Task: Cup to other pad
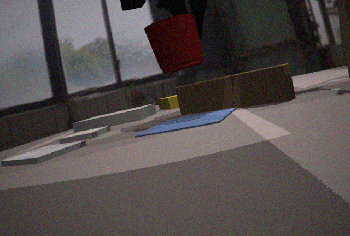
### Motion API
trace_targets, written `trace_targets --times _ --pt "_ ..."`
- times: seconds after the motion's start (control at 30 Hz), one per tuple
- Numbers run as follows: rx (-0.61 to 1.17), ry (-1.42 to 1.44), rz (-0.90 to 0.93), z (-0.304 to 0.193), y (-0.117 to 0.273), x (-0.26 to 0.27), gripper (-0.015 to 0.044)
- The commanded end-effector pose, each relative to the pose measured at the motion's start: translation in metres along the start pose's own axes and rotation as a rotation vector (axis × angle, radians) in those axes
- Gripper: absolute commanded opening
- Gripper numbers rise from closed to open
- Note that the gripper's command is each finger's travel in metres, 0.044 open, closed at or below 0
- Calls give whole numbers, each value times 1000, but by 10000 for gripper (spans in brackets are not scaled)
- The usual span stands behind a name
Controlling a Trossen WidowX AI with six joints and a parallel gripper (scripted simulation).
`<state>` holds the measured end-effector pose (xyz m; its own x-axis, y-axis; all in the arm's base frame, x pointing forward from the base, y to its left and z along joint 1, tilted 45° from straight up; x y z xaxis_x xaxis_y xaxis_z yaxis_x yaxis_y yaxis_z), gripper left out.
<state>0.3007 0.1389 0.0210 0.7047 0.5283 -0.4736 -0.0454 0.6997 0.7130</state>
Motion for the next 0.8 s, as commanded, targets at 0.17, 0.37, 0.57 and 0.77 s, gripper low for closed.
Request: trace_targets --times 0.17,0.37,0.57,0.77 --pt "1 -2 -1 0 1 0 0" --pt "1 -2 -1 0 1 0 0" --pt "1 -2 -1 0 1 0 0" --pt "1 -3 0 3 1 -6 0"
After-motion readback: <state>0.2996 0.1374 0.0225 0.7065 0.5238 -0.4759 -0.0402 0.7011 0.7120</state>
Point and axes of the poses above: the point midway between the two fingers, 35 mm back from their tips, its own y axis back along the fingers, its own x axis across the jaws, z = x × y, the point moved 8 cm from there along y, back along the fingers, and after that the axes turned 13 degrees about y, right-handed, at the moved point
